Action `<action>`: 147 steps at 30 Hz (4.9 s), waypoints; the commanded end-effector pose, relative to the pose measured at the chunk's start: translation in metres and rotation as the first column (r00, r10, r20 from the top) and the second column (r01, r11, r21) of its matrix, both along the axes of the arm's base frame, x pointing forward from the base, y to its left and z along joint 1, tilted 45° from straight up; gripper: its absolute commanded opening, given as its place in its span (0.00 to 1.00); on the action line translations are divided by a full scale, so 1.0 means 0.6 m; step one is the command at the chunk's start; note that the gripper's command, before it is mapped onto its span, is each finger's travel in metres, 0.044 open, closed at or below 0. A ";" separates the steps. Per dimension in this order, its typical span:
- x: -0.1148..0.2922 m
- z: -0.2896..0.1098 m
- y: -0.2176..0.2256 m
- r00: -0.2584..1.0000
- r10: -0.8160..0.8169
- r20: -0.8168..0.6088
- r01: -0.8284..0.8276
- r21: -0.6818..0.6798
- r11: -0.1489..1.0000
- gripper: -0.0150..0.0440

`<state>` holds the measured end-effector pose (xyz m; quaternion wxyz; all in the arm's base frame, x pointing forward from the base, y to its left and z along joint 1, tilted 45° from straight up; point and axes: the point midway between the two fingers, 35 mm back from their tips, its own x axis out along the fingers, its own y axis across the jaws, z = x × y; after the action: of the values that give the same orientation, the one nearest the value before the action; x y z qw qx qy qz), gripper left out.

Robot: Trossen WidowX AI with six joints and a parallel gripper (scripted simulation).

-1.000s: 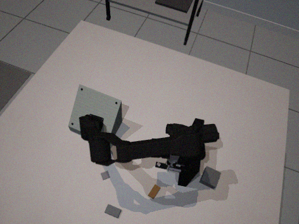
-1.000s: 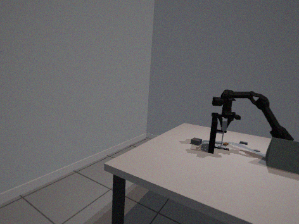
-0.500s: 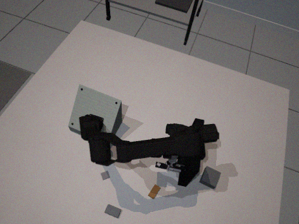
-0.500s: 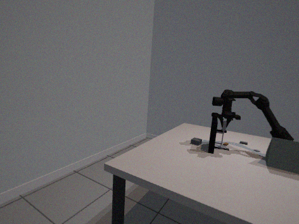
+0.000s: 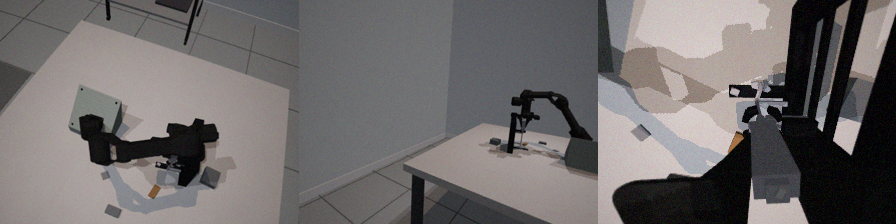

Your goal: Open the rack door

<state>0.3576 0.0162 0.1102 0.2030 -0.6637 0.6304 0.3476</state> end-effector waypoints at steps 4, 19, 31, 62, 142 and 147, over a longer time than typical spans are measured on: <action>-0.012 -0.003 0.004 0.991 -0.098 0.088 0.098 0.001 0.995 0.28; -0.039 -0.011 0.013 0.916 -0.290 0.278 0.294 0.028 0.955 0.28; -0.070 -0.023 0.027 0.817 -0.414 0.402 0.423 0.071 0.903 0.28; -0.139 -0.075 0.085 0.460 -0.630 0.626 0.656 0.238 0.716 0.28; -0.159 -0.178 0.214 -0.262 -0.670 0.695 0.727 0.599 0.337 0.74; -0.158 -0.170 0.223 -0.260 -0.673 0.692 0.725 0.601 0.338 0.74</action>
<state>0.2627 0.1462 0.0054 0.6519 -0.2381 0.6615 -0.2840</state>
